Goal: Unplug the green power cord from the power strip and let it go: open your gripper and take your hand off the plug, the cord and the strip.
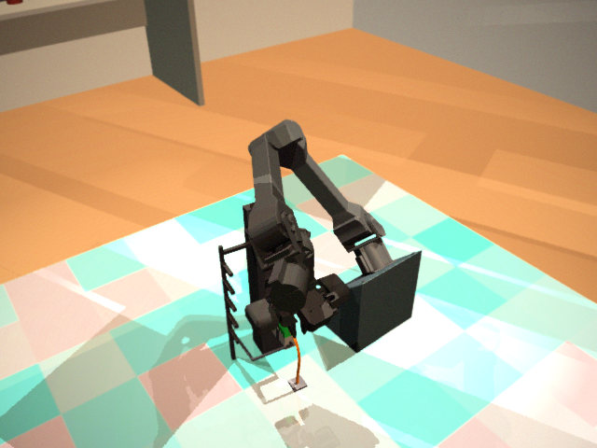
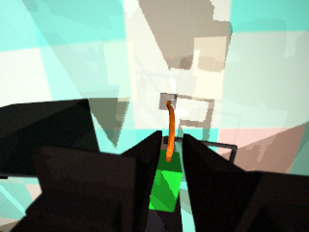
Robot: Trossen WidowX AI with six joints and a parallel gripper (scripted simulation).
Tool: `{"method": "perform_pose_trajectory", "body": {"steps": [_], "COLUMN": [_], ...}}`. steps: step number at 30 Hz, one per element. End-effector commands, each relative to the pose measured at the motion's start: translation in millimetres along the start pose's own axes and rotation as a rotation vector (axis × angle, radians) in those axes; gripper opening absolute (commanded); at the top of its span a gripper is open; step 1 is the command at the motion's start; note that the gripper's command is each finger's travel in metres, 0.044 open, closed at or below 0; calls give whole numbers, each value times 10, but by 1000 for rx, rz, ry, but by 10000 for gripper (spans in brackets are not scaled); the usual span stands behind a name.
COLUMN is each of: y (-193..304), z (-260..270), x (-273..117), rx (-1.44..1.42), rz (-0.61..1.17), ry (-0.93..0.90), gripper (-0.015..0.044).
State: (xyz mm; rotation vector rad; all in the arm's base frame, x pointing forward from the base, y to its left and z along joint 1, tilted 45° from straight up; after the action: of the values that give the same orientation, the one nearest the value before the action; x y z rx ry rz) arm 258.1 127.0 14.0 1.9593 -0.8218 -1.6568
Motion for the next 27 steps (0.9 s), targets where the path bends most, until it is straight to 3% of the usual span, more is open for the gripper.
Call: {"method": "perform_pose_trajectory", "body": {"steps": [1,27], "y": [25,187], "z": [-11,-21], "x": [12,-54], "rx": [6,-7], "rz": [1,6], "ry": [-4,2], "gripper": [160,160]}}
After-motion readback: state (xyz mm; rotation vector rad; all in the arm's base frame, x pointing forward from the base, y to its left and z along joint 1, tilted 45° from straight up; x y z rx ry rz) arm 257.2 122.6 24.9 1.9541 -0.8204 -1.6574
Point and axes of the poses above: the point midway between the two fingers, 35 mm back from their tips, its own x axis out along the fingers, its own z axis across the jaws, y = z × x, the point moved 2 cm from there along -x, back along the fingers, and after that the axes turned 4 degrees about x, right-handed, at the moved point
